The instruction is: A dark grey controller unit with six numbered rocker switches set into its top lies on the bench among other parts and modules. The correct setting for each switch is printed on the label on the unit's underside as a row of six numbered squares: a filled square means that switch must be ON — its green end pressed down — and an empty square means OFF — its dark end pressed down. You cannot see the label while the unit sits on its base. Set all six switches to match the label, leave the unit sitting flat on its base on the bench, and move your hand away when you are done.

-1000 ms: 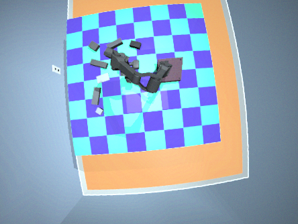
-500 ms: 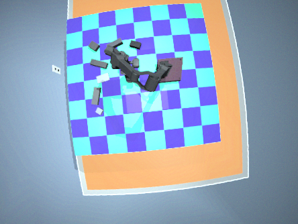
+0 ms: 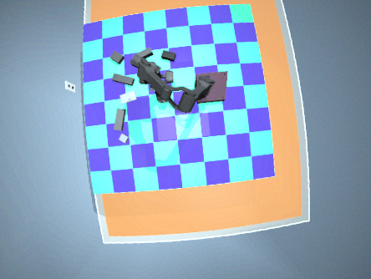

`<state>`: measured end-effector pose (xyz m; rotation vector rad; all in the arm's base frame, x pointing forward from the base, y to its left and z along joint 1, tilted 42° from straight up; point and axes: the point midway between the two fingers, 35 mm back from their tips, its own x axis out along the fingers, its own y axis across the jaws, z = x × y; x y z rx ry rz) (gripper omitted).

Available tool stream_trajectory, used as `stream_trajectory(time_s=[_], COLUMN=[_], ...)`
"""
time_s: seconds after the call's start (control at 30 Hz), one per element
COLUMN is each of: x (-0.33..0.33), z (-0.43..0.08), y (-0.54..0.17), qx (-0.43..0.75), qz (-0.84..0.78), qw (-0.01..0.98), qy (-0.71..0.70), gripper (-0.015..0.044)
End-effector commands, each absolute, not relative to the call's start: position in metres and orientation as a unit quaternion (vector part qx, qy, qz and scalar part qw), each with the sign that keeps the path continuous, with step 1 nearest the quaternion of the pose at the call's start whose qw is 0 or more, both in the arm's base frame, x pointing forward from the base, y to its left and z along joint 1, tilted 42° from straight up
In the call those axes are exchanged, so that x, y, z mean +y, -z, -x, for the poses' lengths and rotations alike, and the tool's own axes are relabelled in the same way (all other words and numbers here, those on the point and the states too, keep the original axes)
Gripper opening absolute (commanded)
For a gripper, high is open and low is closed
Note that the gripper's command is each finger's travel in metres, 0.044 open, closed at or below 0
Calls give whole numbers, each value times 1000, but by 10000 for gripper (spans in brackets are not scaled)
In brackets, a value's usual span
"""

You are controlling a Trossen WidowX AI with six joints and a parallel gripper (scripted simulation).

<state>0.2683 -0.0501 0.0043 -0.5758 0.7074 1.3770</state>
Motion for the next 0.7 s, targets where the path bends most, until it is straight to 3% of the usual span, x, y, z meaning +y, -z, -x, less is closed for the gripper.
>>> stream_trajectory(time_s=[0.0, 0.67], x=[-52, -58], z=[-267, -266], y=[0, 15], qx=[316, 316], qz=[258, 258], qw=[675, 675], qy=[-615, -615], gripper=[338, 338])
